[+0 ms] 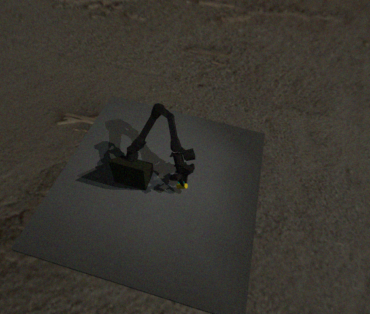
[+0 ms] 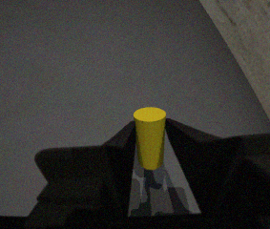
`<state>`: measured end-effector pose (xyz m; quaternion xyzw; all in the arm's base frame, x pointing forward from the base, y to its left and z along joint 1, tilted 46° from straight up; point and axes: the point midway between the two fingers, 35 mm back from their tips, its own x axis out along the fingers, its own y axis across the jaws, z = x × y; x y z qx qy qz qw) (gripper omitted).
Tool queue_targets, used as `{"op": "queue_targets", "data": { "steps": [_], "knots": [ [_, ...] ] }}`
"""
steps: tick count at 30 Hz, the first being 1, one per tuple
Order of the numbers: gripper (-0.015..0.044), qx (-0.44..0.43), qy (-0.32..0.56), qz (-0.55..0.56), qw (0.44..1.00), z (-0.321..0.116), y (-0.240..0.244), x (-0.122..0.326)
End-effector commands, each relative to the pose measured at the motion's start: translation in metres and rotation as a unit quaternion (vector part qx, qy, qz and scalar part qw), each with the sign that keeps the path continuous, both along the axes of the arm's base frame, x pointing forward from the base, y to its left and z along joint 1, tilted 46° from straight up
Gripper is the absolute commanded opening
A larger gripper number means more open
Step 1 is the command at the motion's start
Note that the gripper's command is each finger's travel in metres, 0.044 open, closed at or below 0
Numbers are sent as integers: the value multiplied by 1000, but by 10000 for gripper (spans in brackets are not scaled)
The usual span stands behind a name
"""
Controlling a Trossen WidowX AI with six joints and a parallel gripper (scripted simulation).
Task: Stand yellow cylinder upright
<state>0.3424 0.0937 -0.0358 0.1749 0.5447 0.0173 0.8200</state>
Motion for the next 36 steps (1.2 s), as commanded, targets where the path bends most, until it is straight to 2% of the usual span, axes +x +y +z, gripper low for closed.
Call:
{"op": "queue_targets", "data": {
  "steps": [1,36],
  "knots": [
    [105,-3,-11,-7,1000,1,1,-2],
    [105,-10,-113,-69,991,11,4,-4]
  ]
}}
